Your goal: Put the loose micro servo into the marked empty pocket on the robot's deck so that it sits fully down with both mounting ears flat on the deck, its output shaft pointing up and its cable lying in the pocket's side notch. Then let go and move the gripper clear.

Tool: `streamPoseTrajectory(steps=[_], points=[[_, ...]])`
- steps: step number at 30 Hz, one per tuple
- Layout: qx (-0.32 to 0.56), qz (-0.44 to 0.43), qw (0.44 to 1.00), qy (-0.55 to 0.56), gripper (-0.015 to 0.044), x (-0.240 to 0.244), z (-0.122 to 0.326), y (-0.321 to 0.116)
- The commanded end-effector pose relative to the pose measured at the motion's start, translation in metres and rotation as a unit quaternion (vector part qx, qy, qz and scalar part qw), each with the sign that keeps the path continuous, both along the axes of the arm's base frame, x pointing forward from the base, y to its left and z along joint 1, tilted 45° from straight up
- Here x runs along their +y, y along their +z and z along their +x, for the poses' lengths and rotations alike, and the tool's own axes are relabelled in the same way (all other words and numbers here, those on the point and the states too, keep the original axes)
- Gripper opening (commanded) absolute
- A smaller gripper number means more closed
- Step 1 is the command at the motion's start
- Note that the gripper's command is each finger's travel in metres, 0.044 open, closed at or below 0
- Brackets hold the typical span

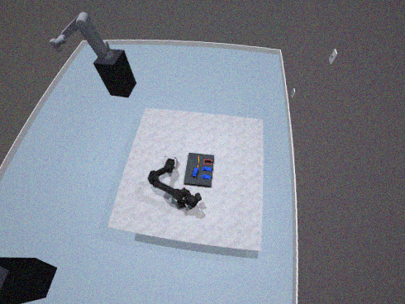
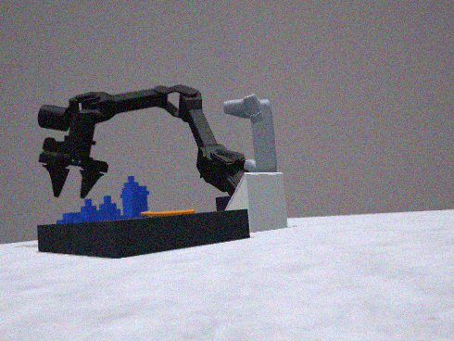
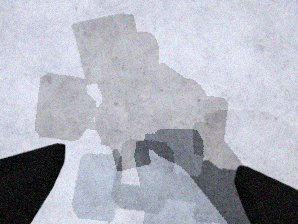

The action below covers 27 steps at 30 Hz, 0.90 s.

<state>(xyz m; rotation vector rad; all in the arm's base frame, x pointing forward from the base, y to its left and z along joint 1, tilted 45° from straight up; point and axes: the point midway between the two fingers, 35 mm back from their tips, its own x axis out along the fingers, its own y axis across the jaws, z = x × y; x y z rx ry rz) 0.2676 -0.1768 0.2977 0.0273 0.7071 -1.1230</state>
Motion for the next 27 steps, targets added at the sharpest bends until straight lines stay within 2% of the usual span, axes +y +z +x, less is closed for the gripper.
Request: streamPoseTrajectory(steps=[1,14,27], points=[[0.061,0.005,0.997,0.048,0.044,0.016,0.01,-0.018],[0.229,0.003,0.955,0.189,0.044,0.065,0.028,-0.063],[0.387,-0.013,0.864,0.321,0.044,0.114,0.032,-0.104]])
